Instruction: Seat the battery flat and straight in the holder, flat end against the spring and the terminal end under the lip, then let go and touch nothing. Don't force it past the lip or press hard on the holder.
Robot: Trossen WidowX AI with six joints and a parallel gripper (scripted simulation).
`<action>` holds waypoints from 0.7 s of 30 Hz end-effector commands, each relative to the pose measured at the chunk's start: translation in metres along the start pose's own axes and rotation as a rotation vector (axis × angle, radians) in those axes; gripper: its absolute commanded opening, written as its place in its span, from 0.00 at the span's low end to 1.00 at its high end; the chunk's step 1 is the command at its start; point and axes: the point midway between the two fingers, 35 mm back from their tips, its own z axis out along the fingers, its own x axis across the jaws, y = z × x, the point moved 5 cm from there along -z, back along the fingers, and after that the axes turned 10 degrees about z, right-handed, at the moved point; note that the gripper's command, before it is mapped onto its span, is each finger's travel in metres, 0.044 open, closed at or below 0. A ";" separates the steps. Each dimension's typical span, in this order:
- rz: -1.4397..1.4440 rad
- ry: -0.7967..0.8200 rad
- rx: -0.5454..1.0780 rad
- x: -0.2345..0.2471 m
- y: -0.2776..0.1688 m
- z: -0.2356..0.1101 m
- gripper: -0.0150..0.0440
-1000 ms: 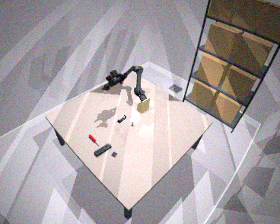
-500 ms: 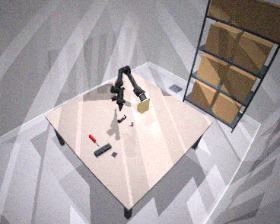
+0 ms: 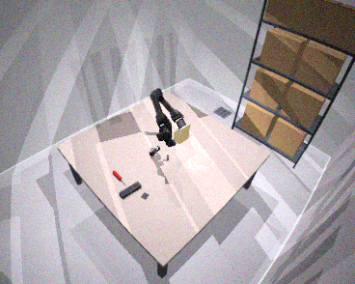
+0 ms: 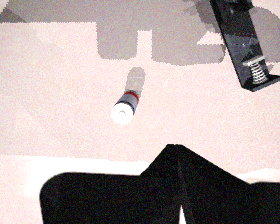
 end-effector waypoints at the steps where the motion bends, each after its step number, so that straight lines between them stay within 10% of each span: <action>1: 0.014 -0.011 -0.012 0.001 0.003 0.000 0.25; 11: 0.014 -0.014 -0.014 -0.001 0.004 0.078 0.25; 21: 0.014 -0.013 -0.014 0.010 0.003 0.079 0.25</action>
